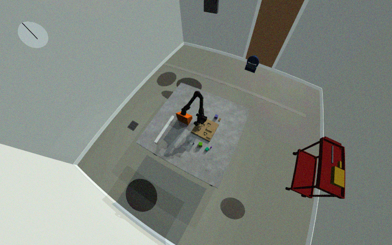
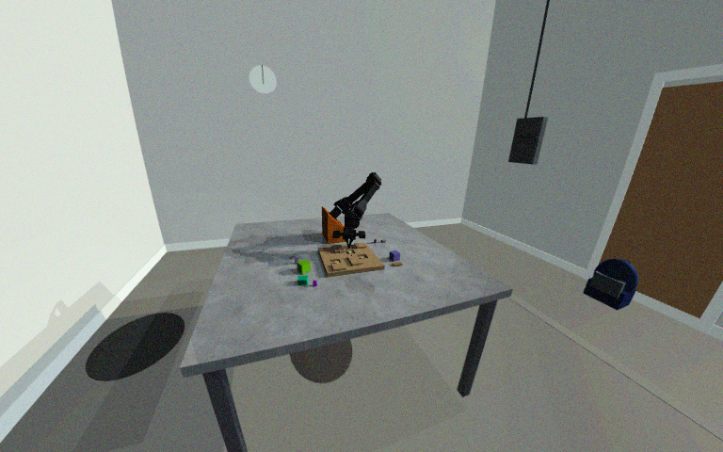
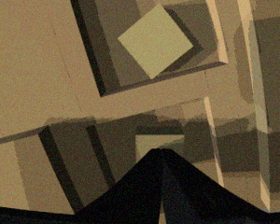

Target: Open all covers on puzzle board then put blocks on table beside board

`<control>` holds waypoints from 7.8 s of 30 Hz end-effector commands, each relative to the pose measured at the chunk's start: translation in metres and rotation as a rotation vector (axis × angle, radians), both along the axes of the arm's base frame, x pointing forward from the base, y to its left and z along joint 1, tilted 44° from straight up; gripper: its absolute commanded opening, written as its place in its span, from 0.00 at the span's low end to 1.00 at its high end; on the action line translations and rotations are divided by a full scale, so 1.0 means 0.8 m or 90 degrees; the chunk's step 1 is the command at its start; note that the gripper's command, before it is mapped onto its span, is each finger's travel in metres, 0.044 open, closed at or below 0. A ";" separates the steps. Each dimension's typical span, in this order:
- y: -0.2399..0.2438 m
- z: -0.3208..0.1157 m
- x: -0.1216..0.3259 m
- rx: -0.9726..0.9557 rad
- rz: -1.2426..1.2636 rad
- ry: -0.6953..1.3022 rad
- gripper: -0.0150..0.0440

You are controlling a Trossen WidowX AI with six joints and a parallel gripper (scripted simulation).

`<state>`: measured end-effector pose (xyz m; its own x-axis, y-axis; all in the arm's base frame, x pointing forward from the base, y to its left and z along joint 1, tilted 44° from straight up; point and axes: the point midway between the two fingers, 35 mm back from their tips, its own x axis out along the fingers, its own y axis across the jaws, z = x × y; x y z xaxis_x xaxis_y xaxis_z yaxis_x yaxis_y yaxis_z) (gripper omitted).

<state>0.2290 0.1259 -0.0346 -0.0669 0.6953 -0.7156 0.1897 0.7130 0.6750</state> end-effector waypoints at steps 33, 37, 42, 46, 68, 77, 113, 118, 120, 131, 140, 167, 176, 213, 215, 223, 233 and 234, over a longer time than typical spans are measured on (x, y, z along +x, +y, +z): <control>-0.024 0.022 0.005 -0.002 0.001 0.005 0.50; -0.039 0.038 0.008 -0.003 0.002 0.004 0.50; -0.055 0.056 0.008 -0.001 0.004 0.004 0.50; -0.054 0.055 0.008 -0.001 0.004 0.004 0.50; -0.024 0.027 0.004 0.001 0.004 0.004 0.50; -0.024 0.027 0.004 0.001 0.004 0.004 0.50; -0.002 0.004 0.002 0.001 0.004 0.004 0.50; 0.002 0.000 0.001 0.001 0.004 0.004 0.50; 0.004 -0.002 0.001 0.001 0.004 0.004 0.50; 0.003 -0.001 0.002 -0.002 0.006 0.000 0.40; -0.001 0.002 0.003 -0.002 0.006 0.001 0.39; -0.032 0.032 0.007 -0.001 0.005 0.003 0.39; -0.045 0.045 0.009 -0.002 0.004 0.003 0.39; -0.027 0.131 0.047 -0.017 0.004 0.001 0.39; -0.021 0.136 0.050 -0.018 0.004 0.001 0.39; 0.004 0.160 0.057 -0.018 0.003 0.000 0.39; 0.037 0.191 0.061 -0.014 0.003 -0.001 0.39; 0.040 0.194 0.062 -0.013 0.003 -0.002 0.39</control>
